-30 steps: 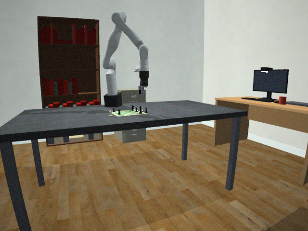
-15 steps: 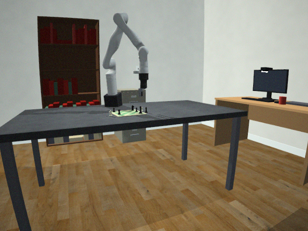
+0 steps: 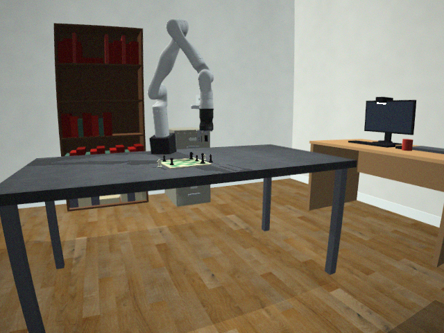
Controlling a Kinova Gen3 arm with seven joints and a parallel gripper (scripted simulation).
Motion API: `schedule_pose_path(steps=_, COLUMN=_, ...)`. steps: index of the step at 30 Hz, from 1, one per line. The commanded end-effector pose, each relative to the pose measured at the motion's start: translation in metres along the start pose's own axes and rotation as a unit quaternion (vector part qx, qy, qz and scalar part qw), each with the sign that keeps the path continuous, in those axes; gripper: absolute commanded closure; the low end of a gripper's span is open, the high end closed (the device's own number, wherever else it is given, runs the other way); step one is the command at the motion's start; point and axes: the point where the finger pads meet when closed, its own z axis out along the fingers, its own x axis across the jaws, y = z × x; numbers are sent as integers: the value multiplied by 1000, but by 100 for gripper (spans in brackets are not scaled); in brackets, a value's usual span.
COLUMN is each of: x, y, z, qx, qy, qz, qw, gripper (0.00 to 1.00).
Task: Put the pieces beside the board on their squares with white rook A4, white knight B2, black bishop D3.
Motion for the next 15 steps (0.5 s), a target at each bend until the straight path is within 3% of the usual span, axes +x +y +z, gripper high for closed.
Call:
schedule_pose_path(steps=1, x=2, y=1, z=2, qx=-2, qy=-3, qz=30, qw=1000, gripper=0)
schedule_pose_path(steps=8, x=1, y=6, z=6, qx=-6, qy=-5, qz=117, qw=993, gripper=0)
schedule_pose_path(steps=15, x=1, y=7, z=8, qx=-7, qy=-6, qz=146, qw=989, gripper=0)
